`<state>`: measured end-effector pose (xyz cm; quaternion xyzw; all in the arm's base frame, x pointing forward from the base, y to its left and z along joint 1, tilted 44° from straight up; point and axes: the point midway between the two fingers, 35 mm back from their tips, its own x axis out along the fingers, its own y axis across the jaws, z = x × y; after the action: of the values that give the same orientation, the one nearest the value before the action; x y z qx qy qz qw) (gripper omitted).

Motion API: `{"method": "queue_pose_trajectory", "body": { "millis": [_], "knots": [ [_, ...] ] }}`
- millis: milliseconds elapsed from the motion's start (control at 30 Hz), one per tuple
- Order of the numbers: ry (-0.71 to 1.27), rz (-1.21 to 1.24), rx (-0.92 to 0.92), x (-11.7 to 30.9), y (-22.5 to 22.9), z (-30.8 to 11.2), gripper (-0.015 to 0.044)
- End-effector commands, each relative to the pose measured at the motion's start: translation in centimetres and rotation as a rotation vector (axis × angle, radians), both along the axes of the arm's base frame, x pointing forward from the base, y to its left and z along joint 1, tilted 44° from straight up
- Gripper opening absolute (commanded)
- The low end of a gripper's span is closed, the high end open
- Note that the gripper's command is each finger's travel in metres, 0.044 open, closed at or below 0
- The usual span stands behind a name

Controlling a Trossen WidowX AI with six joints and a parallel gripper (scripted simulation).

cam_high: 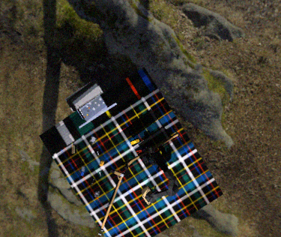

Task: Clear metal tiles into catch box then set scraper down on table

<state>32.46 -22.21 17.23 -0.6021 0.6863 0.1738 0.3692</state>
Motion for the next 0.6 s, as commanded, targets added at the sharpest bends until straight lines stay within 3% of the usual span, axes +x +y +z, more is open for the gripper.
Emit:
{"method": "queue_pose_trajectory", "body": {
  "millis": [0,567],
  "knots": [
    [-0.009,-0.009,-0.007,0.6,-0.4,0.0,0.0],
    [-0.01,-0.009,-0.007,2.3,-0.7,0.2,0.0]
  ]
}}
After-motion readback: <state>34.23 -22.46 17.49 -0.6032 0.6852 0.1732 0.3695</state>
